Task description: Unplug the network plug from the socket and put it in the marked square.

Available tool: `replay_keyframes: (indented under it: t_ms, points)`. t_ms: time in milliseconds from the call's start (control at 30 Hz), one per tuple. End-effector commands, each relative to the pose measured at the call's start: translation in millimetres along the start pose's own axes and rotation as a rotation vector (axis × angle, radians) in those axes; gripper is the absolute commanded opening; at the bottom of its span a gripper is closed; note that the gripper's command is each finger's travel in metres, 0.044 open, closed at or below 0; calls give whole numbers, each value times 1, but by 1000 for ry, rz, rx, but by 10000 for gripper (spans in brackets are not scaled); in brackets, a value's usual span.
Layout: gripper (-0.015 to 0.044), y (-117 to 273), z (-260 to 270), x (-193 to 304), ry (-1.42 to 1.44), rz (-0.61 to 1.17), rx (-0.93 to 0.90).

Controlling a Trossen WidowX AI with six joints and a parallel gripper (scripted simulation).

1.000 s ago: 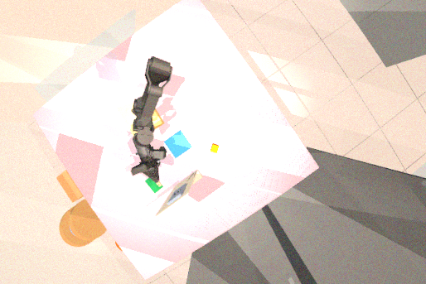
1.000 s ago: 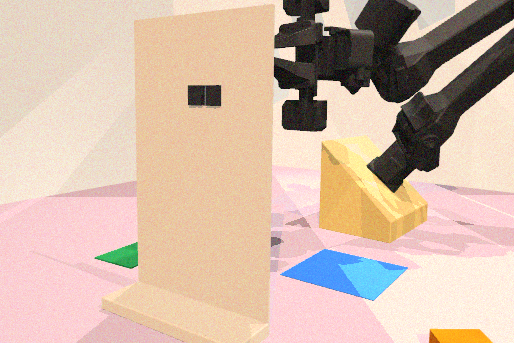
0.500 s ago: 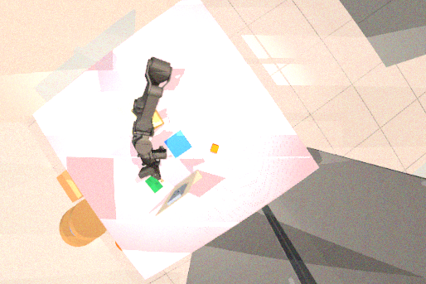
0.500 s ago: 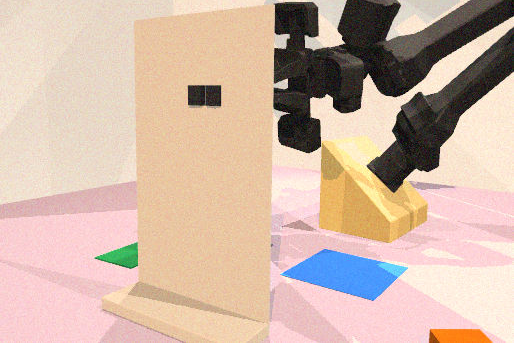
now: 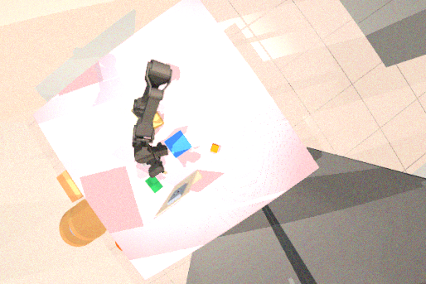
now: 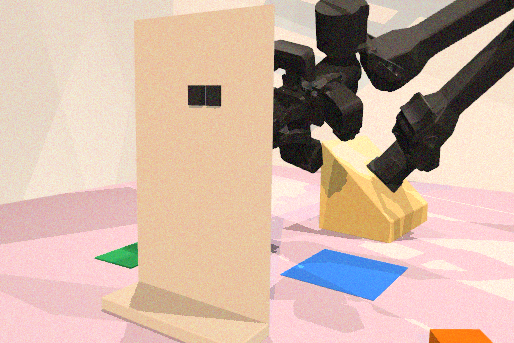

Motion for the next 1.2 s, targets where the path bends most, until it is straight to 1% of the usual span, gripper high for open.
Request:
replay_keyframes:
  t_ms: [0, 600, 1167]
  points:
    - [0, -3, 9, -3, 43, -35, -62]
    - [0, 1, 55, -29, 189, -263, -303]
    - [0, 18, 77, -62, 264, -528, -386]
Point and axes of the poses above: the point midway between the two fingers, 35 mm back from their tips, its own y axis back along the fingers, its own z axis across the jaws, x = y × z, the point moved 1 cm from there along y, back along the fingers, and after that the axes turned 9 degrees about -y, right-handed, at the moved point
